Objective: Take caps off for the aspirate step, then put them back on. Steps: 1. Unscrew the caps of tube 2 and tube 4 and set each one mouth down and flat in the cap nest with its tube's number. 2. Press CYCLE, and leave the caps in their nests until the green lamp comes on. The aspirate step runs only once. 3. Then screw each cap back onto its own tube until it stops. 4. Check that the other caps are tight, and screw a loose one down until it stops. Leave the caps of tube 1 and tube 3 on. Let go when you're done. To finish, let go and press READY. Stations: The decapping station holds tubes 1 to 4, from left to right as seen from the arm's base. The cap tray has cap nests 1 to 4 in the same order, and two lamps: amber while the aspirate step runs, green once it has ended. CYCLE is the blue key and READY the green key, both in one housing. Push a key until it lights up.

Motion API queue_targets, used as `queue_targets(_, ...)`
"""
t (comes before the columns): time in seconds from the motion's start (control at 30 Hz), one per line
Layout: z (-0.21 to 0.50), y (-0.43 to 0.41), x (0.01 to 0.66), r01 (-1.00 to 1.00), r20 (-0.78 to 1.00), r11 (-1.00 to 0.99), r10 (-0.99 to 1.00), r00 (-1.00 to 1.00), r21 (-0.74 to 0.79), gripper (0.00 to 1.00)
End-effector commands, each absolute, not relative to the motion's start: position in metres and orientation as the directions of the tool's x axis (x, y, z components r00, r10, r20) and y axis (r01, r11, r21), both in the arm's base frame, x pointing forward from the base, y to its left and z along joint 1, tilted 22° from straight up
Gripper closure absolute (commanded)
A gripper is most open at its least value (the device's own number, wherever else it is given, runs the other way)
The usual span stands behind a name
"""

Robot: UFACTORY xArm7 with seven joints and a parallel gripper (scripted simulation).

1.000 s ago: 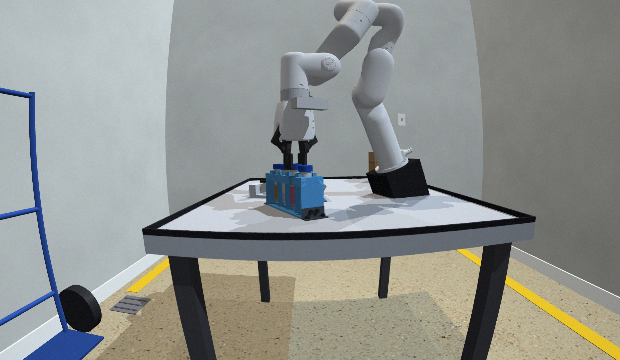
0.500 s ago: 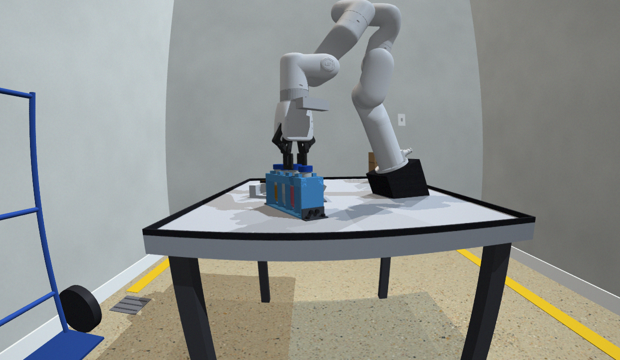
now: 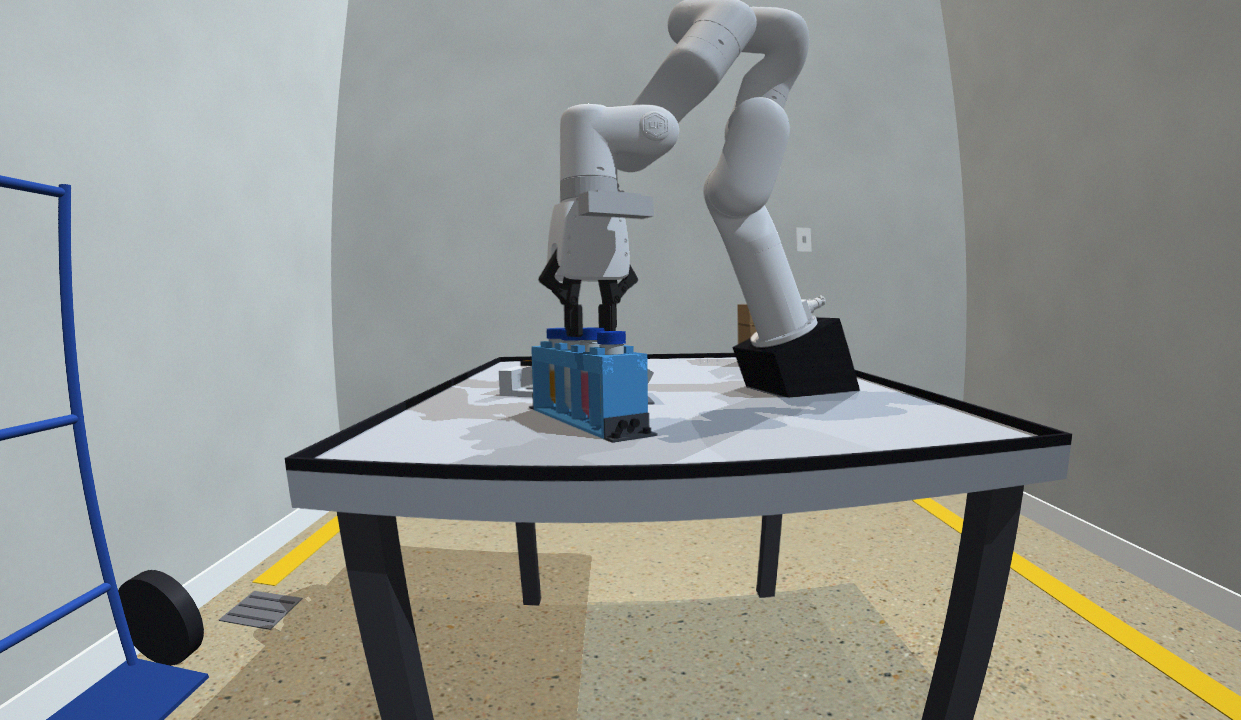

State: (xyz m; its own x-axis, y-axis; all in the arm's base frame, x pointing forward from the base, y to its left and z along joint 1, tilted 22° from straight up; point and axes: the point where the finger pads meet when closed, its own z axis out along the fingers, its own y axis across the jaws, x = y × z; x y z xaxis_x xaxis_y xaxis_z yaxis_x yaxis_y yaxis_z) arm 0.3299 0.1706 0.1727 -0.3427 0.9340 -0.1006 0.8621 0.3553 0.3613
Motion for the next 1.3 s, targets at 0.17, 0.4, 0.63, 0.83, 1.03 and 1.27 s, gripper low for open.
queue_targets(0.17, 0.178, 0.171, 0.329, 0.875, -0.092, 0.316, 0.948, -0.304, 0.366, 0.54)
queue_targets(0.4, 0.178, 0.171, 0.329, 0.875, -0.092, 0.316, 0.948, -0.304, 0.366, 1.00)
queue_targets(0.63, 0.178, 0.171, 0.329, 0.875, -0.092, 0.316, 0.948, -0.304, 0.366, 1.00)
queue_targets(0.83, 0.178, 0.171, 0.329, 0.875, -0.092, 0.316, 0.948, -0.304, 0.366, 1.00)
queue_targets(1.03, 0.195, 0.170, 0.322, 0.875, -0.092, 0.316, 0.948, -0.304, 0.366, 1.00)
queue_targets(1.27, 0.211, 0.170, 0.316, 0.875, -0.092, 0.316, 0.948, -0.304, 0.366, 1.00)
